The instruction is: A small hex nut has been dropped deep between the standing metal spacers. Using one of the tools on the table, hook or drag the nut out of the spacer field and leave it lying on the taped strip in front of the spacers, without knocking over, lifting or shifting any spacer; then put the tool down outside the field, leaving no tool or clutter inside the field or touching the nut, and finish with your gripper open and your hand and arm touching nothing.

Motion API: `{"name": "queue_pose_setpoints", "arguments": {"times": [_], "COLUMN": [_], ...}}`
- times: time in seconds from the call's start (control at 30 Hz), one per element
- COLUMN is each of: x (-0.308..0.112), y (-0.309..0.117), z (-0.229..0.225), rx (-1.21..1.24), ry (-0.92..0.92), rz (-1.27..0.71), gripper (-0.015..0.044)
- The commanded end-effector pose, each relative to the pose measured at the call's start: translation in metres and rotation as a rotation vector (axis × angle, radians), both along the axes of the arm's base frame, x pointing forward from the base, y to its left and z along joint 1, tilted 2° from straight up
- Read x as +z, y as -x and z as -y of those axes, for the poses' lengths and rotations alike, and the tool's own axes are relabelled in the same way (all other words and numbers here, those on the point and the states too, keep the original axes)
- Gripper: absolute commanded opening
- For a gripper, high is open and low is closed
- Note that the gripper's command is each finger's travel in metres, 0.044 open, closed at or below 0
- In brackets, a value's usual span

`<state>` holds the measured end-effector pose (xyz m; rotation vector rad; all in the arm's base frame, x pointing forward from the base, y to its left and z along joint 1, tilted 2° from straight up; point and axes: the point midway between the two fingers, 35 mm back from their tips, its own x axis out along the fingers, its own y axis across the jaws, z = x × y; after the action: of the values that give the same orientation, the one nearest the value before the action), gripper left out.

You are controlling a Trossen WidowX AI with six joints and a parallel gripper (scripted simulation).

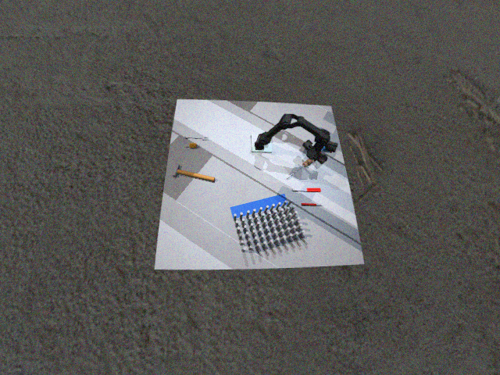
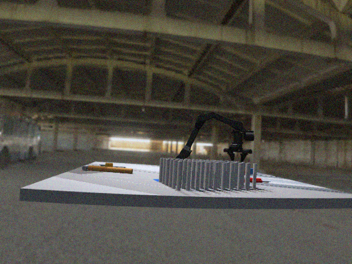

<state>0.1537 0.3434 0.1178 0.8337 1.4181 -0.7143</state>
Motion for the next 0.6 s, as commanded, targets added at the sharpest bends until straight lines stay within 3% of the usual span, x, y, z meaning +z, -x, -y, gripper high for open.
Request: {"name": "queue_pose_setpoints", "arguments": {"times": [0.0, 0.57], "x": [-0.001, -0.020], "y": [0.000, -0.002], "z": [0.000, -0.002], "rx": [-0.006, -0.006], "ry": [0.006, 0.006], "rz": [0.001, 0.001], "gripper": [0.0280, 0.0280]}}
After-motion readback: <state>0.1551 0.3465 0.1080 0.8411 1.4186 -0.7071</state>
